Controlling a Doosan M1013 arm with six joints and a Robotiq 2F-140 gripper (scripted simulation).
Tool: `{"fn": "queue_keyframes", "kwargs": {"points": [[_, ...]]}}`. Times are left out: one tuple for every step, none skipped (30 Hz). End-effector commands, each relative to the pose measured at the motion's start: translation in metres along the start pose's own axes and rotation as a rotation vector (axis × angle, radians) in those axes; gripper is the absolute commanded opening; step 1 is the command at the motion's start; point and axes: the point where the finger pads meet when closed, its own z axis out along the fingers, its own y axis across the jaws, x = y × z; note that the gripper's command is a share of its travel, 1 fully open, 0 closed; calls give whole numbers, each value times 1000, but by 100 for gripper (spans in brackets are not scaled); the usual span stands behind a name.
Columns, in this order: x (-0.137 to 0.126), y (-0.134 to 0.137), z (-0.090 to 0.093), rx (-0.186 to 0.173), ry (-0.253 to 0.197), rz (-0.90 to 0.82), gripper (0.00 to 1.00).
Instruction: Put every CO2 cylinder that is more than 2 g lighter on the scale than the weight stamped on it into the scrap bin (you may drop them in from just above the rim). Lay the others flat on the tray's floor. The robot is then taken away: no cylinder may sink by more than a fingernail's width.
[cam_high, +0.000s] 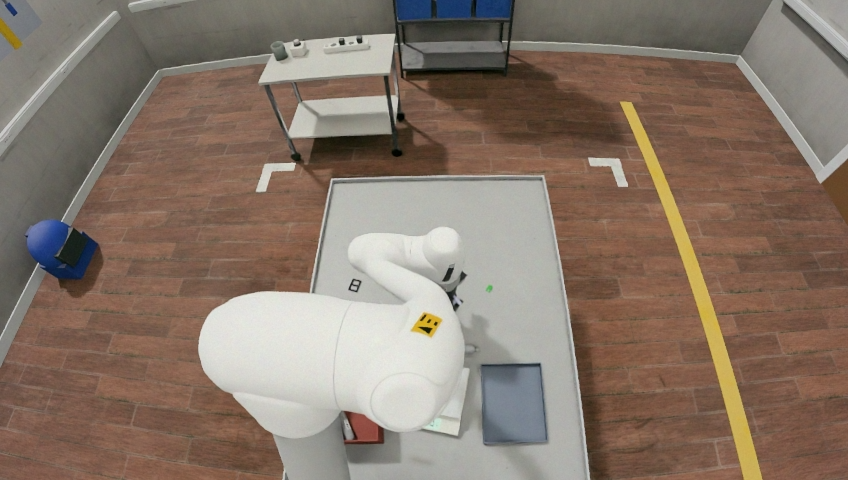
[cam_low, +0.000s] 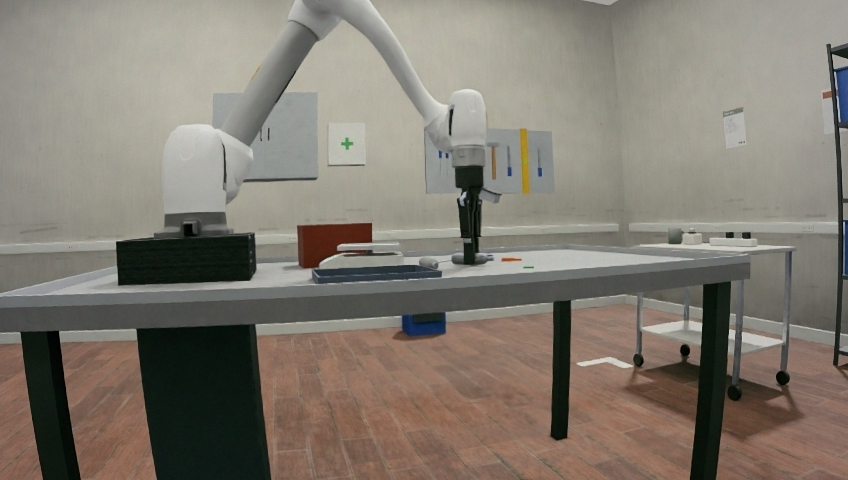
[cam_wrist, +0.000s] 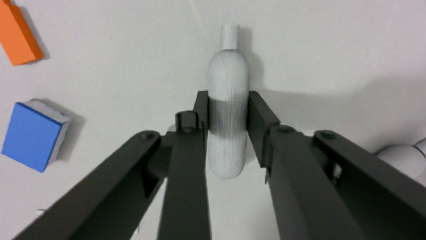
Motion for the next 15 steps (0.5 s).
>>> {"fn": "queue_keyframes", "kwargs": {"points": [[2, -1, -18, 0, 3, 4, 10], [2, -1, -24, 1, 3, 4, 10], [2, -1, -32, 1, 3, 3, 10], [2, -1, -40, 1, 3, 3, 10], [2, -1, -48, 1, 3, 3, 10], [2, -1, -58, 1, 3, 3, 10], [1, -1, -68, 1, 2, 3, 10], [1, -1, -68, 1, 2, 3, 10], [1, -1, -68, 1, 2, 3, 10], [1, -1, -78, 2, 2, 3, 10], [1, -2, -89, 2, 2, 2, 10], [1, -2, -99, 2, 2, 2, 10], [1, -2, -110, 2, 2, 2, 10], [1, -2, -120, 2, 2, 2, 10], [1, -2, -129, 3, 2, 2, 10]]}}
